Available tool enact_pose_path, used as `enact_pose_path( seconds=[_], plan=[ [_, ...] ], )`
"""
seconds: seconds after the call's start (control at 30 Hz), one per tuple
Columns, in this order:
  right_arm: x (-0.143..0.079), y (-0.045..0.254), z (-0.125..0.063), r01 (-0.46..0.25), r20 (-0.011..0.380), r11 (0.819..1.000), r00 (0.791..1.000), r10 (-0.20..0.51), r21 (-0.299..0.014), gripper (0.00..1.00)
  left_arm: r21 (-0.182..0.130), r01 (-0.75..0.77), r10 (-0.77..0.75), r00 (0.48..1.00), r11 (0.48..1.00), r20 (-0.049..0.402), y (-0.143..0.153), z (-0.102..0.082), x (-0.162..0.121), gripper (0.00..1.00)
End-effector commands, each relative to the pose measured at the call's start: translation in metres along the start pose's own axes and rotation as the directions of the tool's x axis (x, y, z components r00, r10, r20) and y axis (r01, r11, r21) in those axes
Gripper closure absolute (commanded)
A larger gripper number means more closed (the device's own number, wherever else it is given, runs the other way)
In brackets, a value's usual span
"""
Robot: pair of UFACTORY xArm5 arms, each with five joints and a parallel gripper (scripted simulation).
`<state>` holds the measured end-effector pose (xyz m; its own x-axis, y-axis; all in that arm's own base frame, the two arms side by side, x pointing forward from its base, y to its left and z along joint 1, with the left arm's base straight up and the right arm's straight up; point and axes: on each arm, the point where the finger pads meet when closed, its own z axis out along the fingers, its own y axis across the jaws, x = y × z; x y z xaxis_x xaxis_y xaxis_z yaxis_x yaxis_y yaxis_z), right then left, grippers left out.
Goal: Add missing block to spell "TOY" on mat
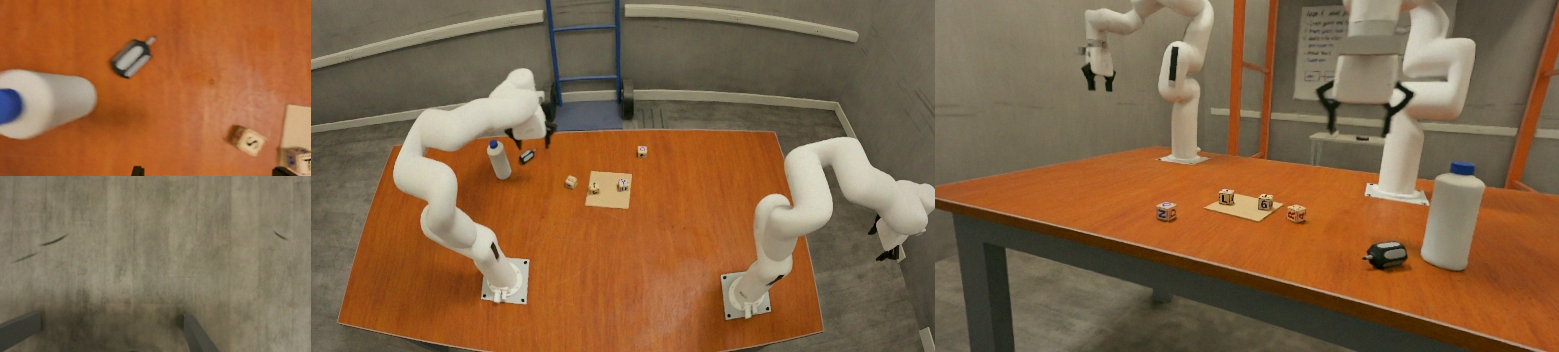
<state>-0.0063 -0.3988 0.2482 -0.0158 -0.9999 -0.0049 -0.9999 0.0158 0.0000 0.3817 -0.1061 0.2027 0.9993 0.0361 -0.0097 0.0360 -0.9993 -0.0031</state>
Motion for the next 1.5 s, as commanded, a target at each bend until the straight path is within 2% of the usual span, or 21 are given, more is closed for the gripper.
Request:
enact_pose_path(
  seconds=[0.0,0.03,0.07,0.13,0.33,1.47],
  plan=[
    [0.001,0.0,-0.002,0.0,-0.005,1.0,1.0,0.0,0.0,0.0,-0.004,0.022,-0.022,1.0,1.0,-0.011,0.05,0.02,-0.015,0.0],
    [0.001,0.0,-0.002,0.0,-0.005,1.0,1.0,0.0,0.0,0.0,-0.004,0.03,-0.031,0.999,1.0,-0.011,0.07,0.029,-0.026,0.0],
    [0.001,0.0,-0.002,0.0,-0.005,1.0,1.0,0.0,0.0,0.0,-0.004,0.03,-0.031,0.999,1.0,-0.011,0.07,0.029,-0.026,0.0],
    [0.001,0.0,-0.002,0.0,-0.005,1.0,1.0,0.0,0.0,0.0,-0.005,0.044,-0.044,0.999,0.999,-0.011,0.1,0.044,-0.047,0.0],
    [0.001,0.0,-0.002,0.0,-0.005,1.0,1.0,0.0,0.0,0.0,-0.005,0.06,-0.06,0.998,0.998,-0.011,0.133,0.061,-0.076,0.0],
    [0.001,0.0,-0.002,0.0,-0.005,1.0,1.0,0.0,0.0,0.0,-0.005,0.06,-0.06,0.998,0.998,-0.011,0.134,0.062,-0.077,0.0]
  ],
)
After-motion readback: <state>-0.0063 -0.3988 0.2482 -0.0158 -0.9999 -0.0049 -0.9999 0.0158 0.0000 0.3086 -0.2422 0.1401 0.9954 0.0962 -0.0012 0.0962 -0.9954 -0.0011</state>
